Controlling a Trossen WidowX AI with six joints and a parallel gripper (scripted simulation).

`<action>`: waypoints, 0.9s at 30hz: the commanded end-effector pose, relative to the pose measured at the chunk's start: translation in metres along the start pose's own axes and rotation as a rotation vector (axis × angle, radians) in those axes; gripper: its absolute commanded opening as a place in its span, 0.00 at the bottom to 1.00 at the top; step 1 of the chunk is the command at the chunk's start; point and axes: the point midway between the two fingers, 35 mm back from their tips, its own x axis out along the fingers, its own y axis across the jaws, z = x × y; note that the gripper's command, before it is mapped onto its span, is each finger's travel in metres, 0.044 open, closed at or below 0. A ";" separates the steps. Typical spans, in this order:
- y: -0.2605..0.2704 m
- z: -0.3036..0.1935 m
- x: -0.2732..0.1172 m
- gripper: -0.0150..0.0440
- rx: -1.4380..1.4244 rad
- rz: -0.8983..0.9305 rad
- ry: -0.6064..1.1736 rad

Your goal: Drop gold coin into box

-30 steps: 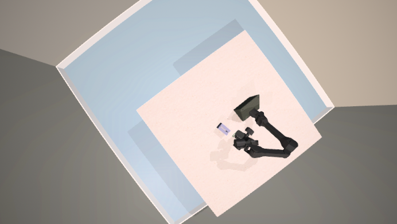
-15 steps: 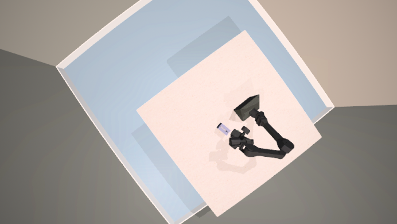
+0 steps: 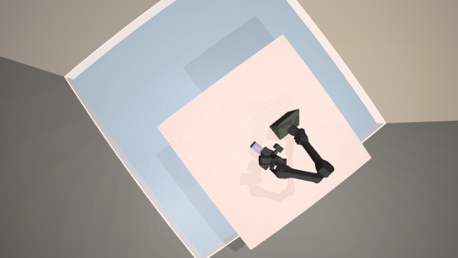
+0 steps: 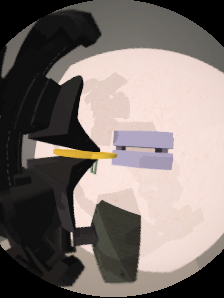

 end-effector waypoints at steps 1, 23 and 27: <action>0.002 0.011 0.000 0.25 -0.003 -0.001 -0.004; 0.010 0.056 0.003 0.25 -0.004 0.001 -0.003; 0.010 0.053 0.003 0.25 -0.002 0.001 -0.002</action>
